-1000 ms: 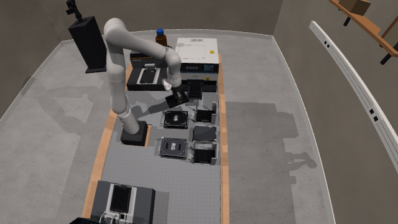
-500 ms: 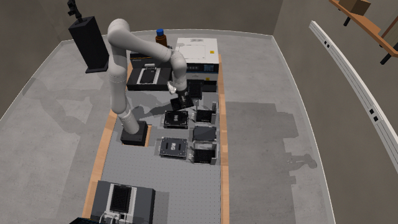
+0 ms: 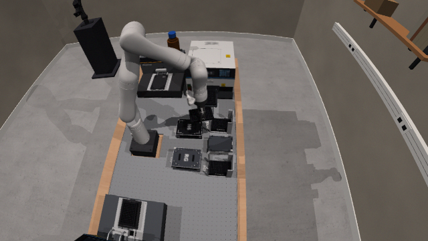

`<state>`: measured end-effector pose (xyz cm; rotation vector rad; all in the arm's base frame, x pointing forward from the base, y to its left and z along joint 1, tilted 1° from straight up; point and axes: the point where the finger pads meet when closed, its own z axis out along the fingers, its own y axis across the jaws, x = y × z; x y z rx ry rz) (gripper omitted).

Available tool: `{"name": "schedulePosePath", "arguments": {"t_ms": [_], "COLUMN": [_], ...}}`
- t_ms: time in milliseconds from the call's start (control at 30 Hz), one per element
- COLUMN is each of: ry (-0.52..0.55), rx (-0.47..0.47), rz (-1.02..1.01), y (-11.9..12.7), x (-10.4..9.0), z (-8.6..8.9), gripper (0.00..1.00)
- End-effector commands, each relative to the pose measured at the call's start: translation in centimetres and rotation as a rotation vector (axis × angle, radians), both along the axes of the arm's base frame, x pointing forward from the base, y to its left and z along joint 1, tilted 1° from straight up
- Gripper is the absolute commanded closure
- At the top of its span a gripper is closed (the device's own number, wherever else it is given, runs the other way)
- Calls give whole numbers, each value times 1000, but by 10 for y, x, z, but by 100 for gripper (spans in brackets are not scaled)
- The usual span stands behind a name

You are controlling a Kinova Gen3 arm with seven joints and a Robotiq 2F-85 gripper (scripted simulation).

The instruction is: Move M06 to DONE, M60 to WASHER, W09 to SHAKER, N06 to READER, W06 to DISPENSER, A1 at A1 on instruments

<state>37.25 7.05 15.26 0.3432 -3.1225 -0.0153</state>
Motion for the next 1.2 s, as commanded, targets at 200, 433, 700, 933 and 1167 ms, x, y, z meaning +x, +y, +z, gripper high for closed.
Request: {"name": "schedulePosePath", "arguments": {"t_ms": [200,433,700,933,1167], "ry": [0,0,1,1,1], "rx": [0,0,0,0,0], "rz": [-32,-90,-153,-153,-235], "y": [-18,-33,-46,-59,-74], "x": [21,39,54,69,87], "z": [0,0,0,0,0], "gripper": [6,6,6,6,6]}}
